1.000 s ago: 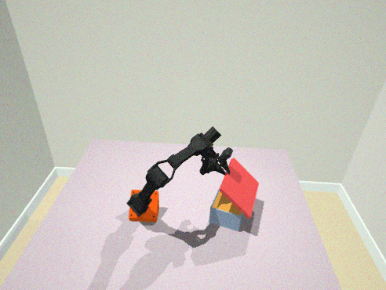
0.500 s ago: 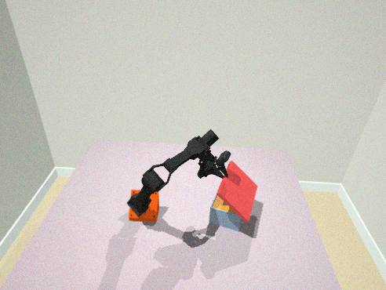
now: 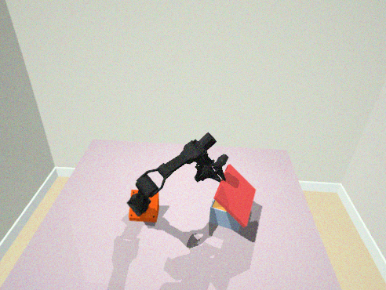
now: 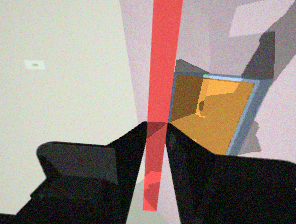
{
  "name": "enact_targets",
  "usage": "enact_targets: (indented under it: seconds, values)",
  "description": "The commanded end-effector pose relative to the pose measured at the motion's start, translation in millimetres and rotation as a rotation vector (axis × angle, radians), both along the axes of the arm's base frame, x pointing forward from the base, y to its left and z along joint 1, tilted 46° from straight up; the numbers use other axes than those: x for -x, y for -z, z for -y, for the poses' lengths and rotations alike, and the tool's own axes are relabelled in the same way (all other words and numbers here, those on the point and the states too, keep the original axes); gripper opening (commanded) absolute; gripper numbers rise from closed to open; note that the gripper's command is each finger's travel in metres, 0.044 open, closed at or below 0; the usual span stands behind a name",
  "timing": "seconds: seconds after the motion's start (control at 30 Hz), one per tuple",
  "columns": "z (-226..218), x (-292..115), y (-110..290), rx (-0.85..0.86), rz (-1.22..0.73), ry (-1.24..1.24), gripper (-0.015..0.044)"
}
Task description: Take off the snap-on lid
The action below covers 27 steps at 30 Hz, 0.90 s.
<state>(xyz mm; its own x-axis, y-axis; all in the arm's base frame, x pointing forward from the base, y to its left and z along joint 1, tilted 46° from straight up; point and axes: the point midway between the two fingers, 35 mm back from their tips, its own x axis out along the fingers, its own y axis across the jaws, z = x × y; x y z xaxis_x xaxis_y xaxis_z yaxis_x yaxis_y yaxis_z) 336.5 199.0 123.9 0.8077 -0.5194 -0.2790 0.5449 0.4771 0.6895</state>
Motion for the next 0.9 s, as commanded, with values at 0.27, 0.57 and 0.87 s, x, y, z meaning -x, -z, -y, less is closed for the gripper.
enact_targets:
  seconds: [0.27, 0.57, 0.87]
  values:
    - [16.5, 7.9, -16.5, 0.000, 0.001, -0.002, 0.0000]
    - [28.9, 13.7, -27.8, 0.001, 0.000, -0.002, 0.0000]
    - [41.4, 19.4, -39.2, 0.002, 0.000, -0.002, 0.0000]
